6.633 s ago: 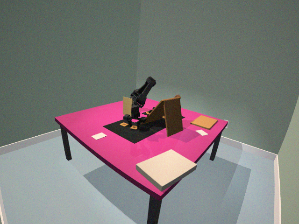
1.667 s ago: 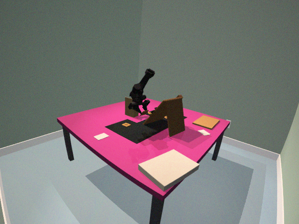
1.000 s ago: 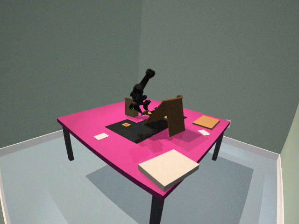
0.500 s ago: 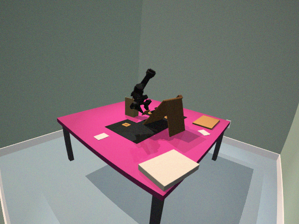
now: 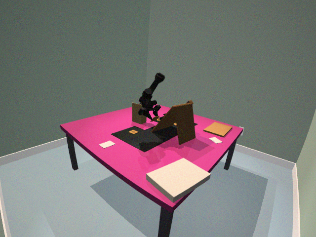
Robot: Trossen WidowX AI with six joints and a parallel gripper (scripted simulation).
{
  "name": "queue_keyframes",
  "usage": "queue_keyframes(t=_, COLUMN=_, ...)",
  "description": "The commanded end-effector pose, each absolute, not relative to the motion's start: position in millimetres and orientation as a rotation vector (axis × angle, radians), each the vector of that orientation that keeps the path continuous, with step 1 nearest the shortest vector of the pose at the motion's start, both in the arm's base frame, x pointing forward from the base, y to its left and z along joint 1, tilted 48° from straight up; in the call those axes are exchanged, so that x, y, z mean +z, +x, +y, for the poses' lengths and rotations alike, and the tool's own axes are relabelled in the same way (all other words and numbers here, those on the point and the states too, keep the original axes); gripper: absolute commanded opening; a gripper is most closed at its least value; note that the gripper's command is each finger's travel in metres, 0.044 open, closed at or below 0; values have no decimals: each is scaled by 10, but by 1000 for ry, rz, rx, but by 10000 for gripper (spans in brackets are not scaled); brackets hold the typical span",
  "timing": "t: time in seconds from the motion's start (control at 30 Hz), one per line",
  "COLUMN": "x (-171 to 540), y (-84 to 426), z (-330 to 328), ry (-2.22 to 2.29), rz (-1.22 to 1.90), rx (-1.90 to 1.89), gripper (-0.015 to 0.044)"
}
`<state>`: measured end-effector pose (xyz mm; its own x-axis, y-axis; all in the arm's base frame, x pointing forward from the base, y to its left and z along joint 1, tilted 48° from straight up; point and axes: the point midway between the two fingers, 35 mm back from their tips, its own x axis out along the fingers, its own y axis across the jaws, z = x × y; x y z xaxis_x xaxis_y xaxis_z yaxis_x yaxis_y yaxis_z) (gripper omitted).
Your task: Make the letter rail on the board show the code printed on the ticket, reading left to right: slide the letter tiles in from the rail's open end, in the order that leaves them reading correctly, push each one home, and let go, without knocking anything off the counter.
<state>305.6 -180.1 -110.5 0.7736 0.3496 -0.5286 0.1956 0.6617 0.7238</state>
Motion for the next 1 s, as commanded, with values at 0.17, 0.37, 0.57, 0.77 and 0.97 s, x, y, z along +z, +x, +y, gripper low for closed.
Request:
queue_keyframes(t=0.17, x=-1060, y=3065, z=-1778, ry=860, rz=702, rx=90, gripper=0)
queue_keyframes(t=0.37, x=-1039, y=3070, z=-1758, ry=860, rz=702, rx=91, gripper=0)
queue_keyframes(t=0.57, x=-1017, y=3077, z=-1737, ry=861, rz=702, rx=91, gripper=0)
queue_keyframes(t=0.77, x=-995, y=3083, z=-1717, ry=861, rz=702, rx=91, gripper=0)
queue_keyframes(t=0.97, x=-974, y=3089, z=-1698, ry=861, rz=702, rx=91, gripper=0)
